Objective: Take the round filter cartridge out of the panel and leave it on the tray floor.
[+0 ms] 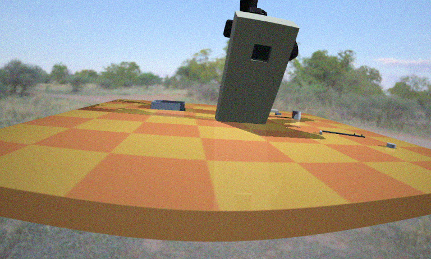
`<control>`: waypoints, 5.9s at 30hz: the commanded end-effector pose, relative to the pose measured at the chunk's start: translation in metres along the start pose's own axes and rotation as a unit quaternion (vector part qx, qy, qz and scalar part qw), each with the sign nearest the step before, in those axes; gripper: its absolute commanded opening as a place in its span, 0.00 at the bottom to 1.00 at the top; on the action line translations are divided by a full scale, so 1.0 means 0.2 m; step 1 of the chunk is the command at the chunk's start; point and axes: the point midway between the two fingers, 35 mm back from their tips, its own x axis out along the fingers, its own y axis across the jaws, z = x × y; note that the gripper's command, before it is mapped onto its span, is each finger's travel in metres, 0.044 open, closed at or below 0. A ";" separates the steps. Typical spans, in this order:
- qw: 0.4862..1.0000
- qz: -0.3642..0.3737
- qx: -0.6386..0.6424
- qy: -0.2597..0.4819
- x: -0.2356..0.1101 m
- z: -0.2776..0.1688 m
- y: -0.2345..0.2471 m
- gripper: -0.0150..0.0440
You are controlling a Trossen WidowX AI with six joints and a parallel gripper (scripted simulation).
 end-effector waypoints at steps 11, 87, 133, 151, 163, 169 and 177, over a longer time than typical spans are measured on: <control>1.000 0.000 0.000 -0.002 0.05 0.00 0.01 0.45; 1.000 0.002 0.001 -0.006 0.12 0.01 0.01 0.30; 0.748 0.002 0.664 -0.002 0.16 0.00 0.01 0.25; 0.710 0.002 0.704 -0.002 0.17 0.00 0.01 0.25; 0.710 0.002 0.704 -0.002 0.17 0.00 0.01 0.25; 0.710 0.002 0.704 -0.002 0.17 0.00 0.01 0.25; 0.710 0.002 0.704 -0.002 0.17 0.00 0.01 0.25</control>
